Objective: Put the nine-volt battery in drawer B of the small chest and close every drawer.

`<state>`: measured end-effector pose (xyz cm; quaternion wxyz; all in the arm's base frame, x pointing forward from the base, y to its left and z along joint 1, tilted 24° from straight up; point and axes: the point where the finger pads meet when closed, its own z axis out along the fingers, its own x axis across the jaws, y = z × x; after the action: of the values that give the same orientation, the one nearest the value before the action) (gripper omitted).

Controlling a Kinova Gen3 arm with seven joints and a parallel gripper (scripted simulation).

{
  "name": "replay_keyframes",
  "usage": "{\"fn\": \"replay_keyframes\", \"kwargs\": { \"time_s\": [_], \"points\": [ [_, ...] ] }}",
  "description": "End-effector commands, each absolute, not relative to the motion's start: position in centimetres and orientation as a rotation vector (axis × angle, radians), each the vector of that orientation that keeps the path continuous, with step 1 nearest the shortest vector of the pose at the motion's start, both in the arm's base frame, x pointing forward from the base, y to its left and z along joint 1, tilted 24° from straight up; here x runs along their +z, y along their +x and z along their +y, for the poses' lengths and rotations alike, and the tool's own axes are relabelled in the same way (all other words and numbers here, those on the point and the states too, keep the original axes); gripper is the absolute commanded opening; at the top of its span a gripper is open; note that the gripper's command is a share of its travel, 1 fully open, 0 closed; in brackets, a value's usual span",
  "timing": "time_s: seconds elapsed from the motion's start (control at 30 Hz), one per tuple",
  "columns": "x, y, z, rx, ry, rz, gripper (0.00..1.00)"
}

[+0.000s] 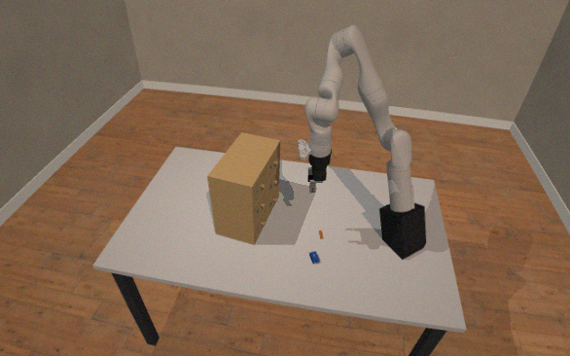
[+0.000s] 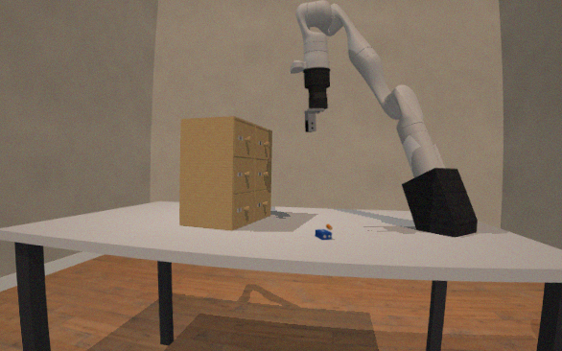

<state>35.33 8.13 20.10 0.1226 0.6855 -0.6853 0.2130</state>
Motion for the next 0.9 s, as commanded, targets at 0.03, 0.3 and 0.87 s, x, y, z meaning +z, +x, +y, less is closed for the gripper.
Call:
{"fn": "replay_keyframes", "kwargs": {
  "time_s": [0.03,0.3,0.87],
  "points": [
    [25.2,33.4,5.6,0.658,1.964,-2.115,1.00],
    [29.2,28.1,3.0,0.645,1.914,-2.239,1.00],
    [30.9,24.3,1.9,0.635,1.888,-2.323,1.00]
  ]
}}
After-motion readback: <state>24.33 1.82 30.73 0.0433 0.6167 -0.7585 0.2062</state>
